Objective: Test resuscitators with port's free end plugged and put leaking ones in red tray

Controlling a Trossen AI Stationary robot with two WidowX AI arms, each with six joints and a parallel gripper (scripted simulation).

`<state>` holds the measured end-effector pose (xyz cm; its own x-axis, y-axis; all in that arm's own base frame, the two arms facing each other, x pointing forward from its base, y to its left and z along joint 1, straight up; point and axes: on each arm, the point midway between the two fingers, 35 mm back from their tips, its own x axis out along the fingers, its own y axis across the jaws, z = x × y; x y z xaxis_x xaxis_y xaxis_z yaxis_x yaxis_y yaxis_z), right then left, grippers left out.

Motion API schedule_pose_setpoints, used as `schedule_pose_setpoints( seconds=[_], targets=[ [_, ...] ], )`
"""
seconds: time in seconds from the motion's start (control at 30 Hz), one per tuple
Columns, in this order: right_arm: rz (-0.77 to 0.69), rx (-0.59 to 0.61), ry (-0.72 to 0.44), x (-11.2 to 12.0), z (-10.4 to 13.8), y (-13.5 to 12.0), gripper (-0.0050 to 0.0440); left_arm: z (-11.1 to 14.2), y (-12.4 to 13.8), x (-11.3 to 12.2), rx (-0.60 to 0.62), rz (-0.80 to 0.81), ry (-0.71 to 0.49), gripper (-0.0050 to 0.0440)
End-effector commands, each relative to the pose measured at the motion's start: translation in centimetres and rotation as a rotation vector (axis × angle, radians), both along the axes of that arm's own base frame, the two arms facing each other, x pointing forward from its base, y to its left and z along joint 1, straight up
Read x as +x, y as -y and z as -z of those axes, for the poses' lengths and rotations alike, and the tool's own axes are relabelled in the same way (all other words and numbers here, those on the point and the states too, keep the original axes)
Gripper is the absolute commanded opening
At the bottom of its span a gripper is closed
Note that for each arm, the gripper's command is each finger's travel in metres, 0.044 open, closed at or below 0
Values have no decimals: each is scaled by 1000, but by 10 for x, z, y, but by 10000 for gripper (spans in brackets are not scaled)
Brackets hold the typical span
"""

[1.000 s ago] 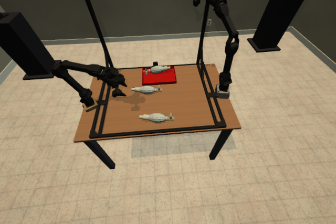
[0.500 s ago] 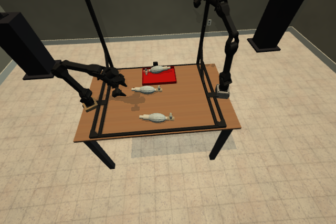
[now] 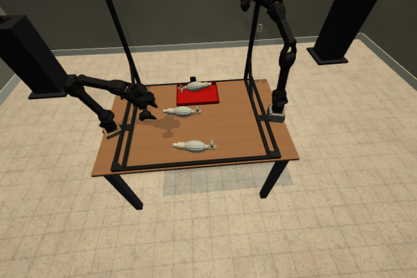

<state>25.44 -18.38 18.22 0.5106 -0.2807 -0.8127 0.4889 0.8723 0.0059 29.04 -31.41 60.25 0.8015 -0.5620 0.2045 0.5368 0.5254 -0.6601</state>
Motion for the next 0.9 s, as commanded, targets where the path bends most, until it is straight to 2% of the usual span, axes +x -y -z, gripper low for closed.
schedule_pose_setpoints(
  seconds=[0.0, 0.07, 0.27, 0.3, 0.43, 0.63, 0.83, 0.87],
  targets=[
    [-1, -1, 2, 0, -1, 0, 440, 62, 30, 35, 204, -70, -187, 440],
    [-1, -1, 2, 0, -1, 0, 440, 67, 28, 34, 249, -88, -239, 440],
    [-1, -1, 2, 0, -1, 0, 440, 68, 28, 34, 249, -88, -239, 440],
    [1, -1, 1, 0, -1, 0, 440, 14, 7, 7, 21, -6, -45, 440],
    [1, -1, 1, 0, -1, 0, 440, 62, 32, 33, 111, -39, -149, 440],
    [1, -1, 1, 0, -1, 0, 440, 77, 27, 30, 249, -95, -297, 440],
    [1, -1, 1, 0, -1, 0, 440, 78, 27, 30, 249, -95, -297, 440],
    [1, -1, 2, 0, -1, 0, 440, 24, 8, 5, 18, -2, -111, 440]
  ],
)
